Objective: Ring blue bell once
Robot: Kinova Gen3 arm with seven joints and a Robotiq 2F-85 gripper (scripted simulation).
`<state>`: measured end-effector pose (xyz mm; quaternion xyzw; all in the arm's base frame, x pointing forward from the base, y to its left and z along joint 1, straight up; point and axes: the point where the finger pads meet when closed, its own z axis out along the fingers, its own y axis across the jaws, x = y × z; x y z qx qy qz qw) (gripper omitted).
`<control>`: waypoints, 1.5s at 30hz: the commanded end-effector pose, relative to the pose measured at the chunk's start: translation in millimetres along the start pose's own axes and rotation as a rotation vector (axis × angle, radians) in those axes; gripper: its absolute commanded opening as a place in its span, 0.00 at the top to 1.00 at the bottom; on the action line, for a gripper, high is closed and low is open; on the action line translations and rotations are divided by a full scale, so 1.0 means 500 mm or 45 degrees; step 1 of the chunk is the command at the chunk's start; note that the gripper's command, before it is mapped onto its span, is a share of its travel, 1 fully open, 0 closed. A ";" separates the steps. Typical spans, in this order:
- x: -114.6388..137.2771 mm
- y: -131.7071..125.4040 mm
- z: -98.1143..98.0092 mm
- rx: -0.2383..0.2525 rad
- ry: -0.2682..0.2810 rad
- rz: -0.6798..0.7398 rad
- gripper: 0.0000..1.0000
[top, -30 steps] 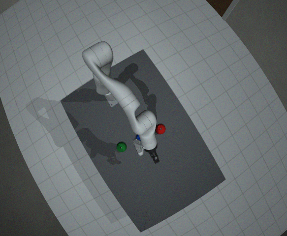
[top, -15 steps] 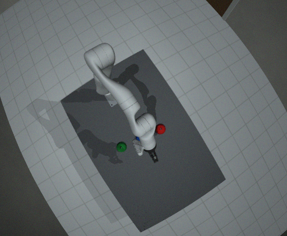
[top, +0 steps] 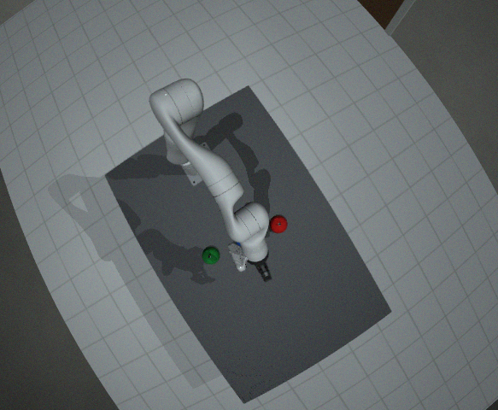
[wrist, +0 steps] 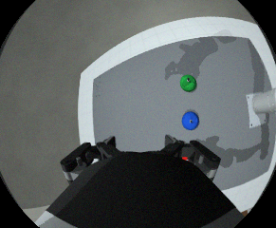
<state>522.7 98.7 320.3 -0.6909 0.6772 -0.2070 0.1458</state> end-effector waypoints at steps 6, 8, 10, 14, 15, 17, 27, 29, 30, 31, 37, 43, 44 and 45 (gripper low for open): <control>0.009 0.035 0.032 -0.077 -0.006 0.003 0.00; 0.013 0.063 0.057 -0.136 -0.015 0.004 0.00; 0.019 0.118 0.098 -0.246 -0.031 0.007 0.00; 0.023 0.167 0.130 -0.342 -0.046 0.009 0.00; 0.024 0.189 0.143 -0.385 -0.053 0.010 0.00; 0.026 0.229 0.164 -0.460 -0.066 0.012 0.00; 0.028 0.326 0.206 -0.640 -0.096 0.018 0.00; 0.028 0.326 0.206 -0.640 -0.096 0.018 0.00; 0.028 0.328 0.207 -0.644 -0.096 0.018 0.00; 0.028 0.330 0.208 -0.646 -0.097 0.018 0.00; 0.028 0.331 0.208 -0.648 -0.097 0.018 0.00; 0.028 0.331 0.208 -0.648 -0.097 0.018 1.00; 0.028 0.331 0.208 -0.648 -0.097 0.018 1.00; 0.028 0.331 0.208 -0.648 -0.097 0.018 1.00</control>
